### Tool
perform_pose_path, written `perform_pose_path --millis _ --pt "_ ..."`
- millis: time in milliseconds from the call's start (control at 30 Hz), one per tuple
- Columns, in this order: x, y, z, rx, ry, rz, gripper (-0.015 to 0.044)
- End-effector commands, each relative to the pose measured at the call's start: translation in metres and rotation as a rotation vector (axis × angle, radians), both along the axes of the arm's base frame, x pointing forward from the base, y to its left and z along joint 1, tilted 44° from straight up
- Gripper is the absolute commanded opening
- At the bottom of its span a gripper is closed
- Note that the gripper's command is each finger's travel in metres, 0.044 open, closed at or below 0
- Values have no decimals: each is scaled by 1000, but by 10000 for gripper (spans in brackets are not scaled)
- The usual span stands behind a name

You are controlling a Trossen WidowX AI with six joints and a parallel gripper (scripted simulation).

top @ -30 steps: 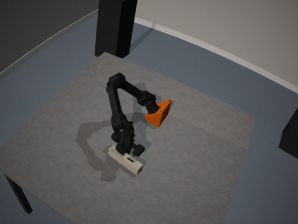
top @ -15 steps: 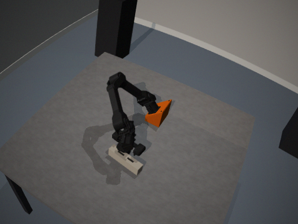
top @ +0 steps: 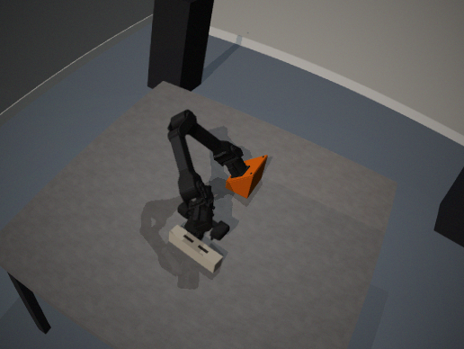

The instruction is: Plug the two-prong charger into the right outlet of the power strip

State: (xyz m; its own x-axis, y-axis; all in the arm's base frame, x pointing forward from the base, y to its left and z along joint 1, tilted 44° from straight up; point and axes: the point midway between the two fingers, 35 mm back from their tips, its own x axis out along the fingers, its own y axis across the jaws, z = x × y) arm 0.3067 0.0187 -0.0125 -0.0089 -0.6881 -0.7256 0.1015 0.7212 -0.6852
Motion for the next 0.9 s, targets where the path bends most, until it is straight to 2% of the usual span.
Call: perform_pose_path --millis 0,867 --pt "-4 2 0 5 -8 -1 440" --pt "-34 2 -4 4 -8 0 440"
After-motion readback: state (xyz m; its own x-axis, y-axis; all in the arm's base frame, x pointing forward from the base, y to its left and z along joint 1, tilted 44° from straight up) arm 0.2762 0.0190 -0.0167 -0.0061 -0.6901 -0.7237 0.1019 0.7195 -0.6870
